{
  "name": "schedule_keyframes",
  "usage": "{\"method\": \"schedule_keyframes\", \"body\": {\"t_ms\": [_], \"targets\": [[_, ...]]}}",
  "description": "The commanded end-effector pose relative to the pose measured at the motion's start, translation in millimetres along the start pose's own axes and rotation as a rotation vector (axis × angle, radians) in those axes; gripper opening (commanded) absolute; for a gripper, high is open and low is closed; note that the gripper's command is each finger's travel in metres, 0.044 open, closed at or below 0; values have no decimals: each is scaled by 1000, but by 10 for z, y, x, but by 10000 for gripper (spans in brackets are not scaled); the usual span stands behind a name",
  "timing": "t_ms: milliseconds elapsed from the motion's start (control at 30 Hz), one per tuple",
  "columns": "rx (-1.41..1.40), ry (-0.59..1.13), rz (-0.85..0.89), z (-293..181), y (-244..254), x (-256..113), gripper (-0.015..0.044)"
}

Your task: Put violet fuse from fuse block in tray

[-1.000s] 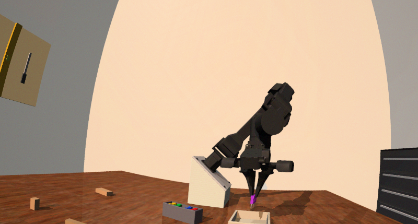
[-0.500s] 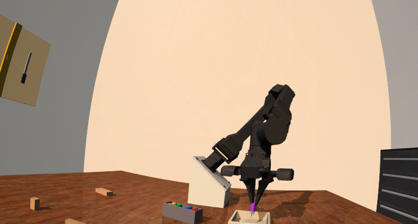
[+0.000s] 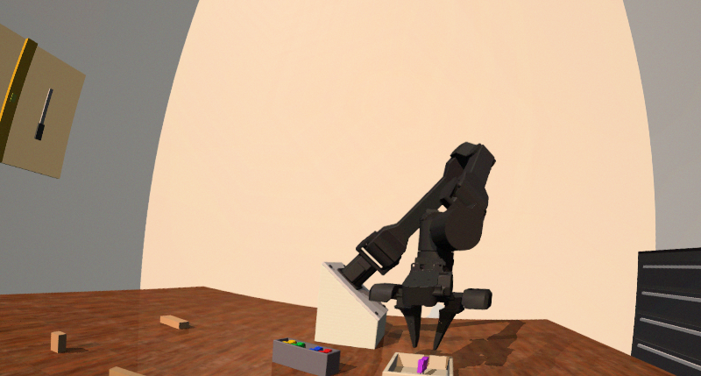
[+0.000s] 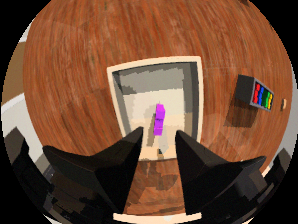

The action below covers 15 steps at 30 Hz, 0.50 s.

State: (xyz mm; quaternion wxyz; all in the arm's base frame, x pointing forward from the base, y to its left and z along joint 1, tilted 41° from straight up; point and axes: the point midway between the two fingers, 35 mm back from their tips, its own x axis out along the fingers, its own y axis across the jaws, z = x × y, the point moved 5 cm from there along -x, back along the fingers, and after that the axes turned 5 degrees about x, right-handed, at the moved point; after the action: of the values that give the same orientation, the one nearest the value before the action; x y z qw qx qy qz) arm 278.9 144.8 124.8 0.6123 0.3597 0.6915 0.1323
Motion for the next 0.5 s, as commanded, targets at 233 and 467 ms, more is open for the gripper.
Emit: {"method": "schedule_keyframes", "body": {"t_ms": [233, 467], "targets": [[7, -1, -7, 13, -12, -345, 330], [8, -1, -7, 12, -14, -376, 330]]}}
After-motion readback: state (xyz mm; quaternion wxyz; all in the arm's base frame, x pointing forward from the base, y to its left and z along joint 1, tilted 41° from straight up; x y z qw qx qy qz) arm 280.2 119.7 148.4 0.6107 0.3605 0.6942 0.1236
